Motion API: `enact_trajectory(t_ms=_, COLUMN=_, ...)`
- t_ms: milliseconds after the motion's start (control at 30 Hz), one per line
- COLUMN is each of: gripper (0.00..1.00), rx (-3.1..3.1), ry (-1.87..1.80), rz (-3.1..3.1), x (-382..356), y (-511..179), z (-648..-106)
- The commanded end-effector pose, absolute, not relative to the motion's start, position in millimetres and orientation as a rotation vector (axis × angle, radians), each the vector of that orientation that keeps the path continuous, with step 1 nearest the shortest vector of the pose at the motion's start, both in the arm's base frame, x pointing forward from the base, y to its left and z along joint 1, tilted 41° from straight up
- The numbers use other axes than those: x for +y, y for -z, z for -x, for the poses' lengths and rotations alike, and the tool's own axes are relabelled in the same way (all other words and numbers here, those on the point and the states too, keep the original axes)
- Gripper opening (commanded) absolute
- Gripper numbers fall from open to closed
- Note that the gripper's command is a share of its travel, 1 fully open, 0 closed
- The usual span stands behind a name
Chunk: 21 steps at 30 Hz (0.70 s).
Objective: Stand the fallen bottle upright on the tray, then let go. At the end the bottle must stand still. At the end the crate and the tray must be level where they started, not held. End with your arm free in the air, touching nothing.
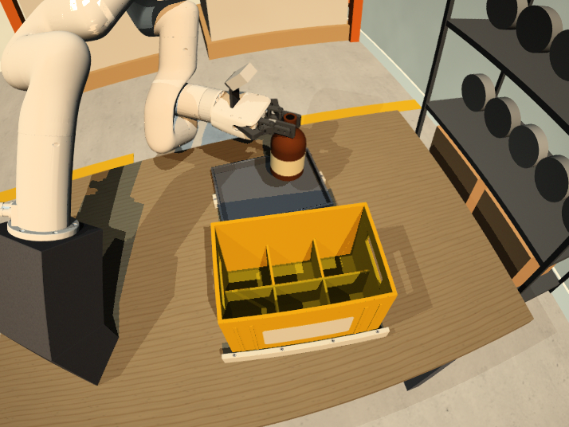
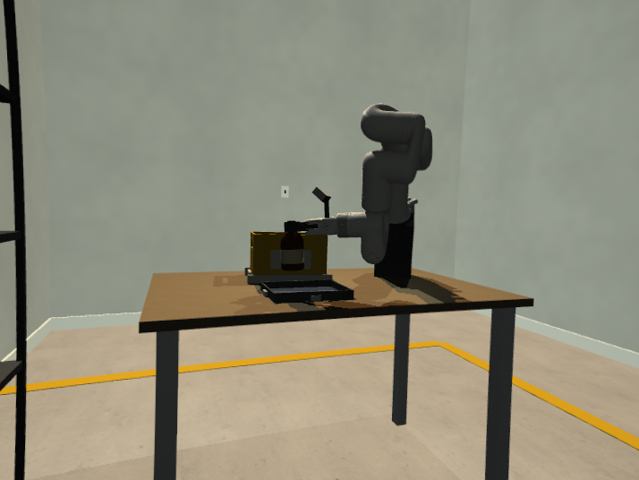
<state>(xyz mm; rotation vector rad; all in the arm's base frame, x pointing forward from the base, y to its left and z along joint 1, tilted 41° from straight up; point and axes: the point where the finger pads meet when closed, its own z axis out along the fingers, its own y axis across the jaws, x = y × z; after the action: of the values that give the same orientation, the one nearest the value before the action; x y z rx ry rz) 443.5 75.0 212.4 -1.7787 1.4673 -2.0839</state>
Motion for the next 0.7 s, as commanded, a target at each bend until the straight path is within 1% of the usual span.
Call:
enact_trajectory(t_ms=0, gripper=0.00, rx=1.474, ry=2.116, rz=1.756, x=75.1, y=-212.9, z=-443.1)
enact_trajectory(t_ms=667, gripper=0.00, rx=1.482, ry=2.160, rz=1.728, x=75.6, y=-212.4, z=-442.3)
